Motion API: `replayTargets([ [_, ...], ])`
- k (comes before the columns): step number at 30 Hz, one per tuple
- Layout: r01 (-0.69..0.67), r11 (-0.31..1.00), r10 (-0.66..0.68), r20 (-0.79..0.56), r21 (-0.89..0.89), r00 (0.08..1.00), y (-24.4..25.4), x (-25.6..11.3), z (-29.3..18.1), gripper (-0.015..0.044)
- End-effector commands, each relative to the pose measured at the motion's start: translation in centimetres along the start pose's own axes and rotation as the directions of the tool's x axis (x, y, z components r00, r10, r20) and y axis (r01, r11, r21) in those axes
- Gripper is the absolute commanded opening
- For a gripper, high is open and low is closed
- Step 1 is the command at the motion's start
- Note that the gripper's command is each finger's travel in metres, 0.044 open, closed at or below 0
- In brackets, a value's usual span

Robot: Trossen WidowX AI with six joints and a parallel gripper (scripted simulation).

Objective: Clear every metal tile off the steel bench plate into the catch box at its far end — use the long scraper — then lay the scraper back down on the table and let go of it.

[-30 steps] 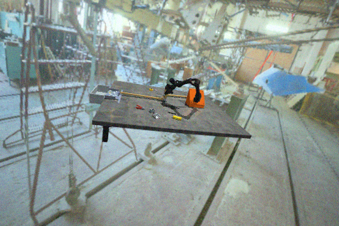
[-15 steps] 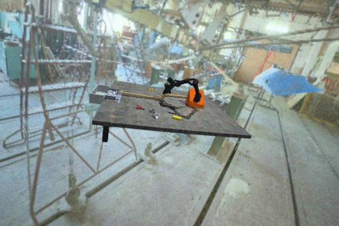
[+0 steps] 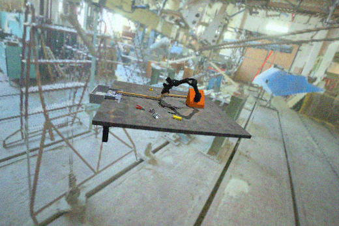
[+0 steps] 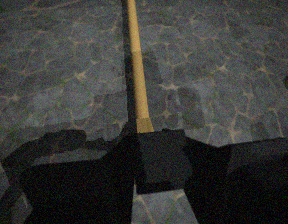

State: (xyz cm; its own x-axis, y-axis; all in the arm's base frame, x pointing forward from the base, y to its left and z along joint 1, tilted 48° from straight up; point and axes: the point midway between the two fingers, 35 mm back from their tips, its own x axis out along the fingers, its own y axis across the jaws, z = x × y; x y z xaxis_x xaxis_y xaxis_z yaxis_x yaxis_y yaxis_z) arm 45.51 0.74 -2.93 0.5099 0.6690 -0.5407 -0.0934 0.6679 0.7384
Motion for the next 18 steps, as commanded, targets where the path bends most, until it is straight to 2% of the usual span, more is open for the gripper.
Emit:
replayTargets([
  [1,0.003,1.000,-0.003,0.009,0.002,1.000,-0.2,0.2,1.0,0.0000],
  [18,0.003,1.000,-0.003,0.010,0.001,1.000,-0.3,1.7,3.2,0.0000],
])
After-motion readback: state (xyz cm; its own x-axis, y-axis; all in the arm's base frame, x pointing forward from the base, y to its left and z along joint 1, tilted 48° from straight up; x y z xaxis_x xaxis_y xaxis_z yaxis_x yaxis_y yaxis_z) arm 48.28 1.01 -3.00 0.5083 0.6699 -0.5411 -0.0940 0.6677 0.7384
